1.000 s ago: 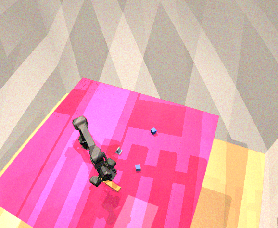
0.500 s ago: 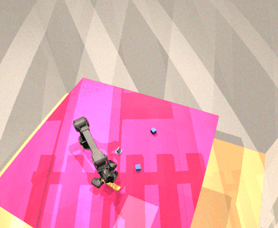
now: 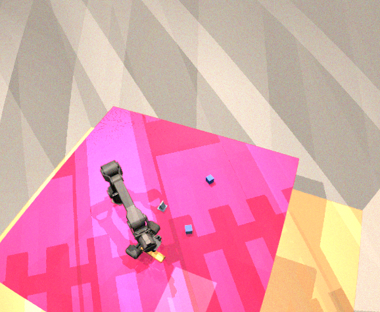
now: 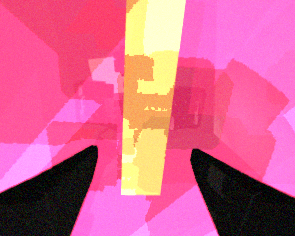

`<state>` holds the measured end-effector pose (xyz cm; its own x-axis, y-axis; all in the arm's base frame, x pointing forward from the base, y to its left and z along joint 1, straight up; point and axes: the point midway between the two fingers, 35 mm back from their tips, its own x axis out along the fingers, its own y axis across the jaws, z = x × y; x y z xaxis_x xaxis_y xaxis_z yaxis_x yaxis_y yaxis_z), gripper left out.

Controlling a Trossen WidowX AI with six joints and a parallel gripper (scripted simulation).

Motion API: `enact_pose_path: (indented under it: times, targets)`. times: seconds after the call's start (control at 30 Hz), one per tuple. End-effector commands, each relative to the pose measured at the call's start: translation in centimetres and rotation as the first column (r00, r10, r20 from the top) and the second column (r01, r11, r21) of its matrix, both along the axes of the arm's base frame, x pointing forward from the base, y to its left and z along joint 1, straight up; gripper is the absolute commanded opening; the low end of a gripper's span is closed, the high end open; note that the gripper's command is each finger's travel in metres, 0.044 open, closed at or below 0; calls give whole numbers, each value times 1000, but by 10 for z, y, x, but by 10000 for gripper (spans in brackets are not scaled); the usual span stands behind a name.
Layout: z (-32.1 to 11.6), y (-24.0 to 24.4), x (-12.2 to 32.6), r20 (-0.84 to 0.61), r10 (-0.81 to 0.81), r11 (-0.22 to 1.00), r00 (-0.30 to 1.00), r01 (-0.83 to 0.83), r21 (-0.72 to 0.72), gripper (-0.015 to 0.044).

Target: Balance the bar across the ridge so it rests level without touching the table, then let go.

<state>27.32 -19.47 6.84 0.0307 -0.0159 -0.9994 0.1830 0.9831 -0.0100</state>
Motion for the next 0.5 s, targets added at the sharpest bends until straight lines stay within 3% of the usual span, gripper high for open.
enact_pose_path:
  times: [0.0, 0.47]
  targets:
    - [-10, 0, -1, -10, -6, 1000, 1000, 6, 1, 315]
    - [-20, 0, -1, -10, -6, 1000, 1000, 6, 1, 315]
